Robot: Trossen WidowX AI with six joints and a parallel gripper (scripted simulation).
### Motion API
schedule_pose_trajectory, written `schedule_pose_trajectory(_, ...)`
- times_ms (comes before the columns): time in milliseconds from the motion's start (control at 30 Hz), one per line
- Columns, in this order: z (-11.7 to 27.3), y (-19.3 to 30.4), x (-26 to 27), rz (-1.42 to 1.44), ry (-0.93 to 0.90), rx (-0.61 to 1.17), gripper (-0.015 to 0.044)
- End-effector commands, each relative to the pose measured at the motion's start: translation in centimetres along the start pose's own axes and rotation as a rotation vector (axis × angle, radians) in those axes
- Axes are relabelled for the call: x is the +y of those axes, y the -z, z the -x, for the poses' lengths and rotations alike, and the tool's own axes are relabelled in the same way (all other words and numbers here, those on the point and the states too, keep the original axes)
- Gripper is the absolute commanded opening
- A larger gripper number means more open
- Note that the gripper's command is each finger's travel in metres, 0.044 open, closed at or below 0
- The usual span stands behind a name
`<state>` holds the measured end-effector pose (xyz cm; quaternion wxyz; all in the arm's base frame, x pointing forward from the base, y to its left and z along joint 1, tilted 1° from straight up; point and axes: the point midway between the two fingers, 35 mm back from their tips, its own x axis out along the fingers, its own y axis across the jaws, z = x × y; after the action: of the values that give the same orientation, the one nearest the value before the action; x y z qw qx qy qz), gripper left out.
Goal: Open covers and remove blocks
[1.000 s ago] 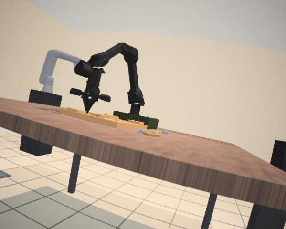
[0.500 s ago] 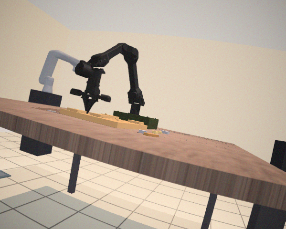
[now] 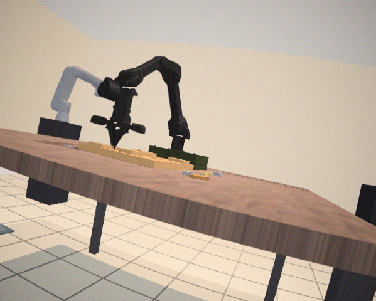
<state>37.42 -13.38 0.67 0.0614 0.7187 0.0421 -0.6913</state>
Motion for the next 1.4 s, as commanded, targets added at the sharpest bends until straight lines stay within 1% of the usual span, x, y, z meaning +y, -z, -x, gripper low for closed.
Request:
schedule_pose_trajectory(0, -0.5, 0.5, -0.1, -0.006, 0.004, -0.012, 0.0000)
schedule_pose_trajectory(700, -0.4, 3.6, -0.5, -0.006, 0.004, -0.009, 0.0000)
schedule_pose_trajectory(1200, -0.4, 3.7, -0.5, -0.006, 0.004, -0.009, 0.0000)
schedule_pose_trajectory(1233, 0.0, 2.6, -0.3, -0.012, 0.005, -0.035, 0.0000)
schedule_pose_trajectory(1367, 0.1, 2.3, -0.2, -0.012, 0.005, -0.034, 0.0000)
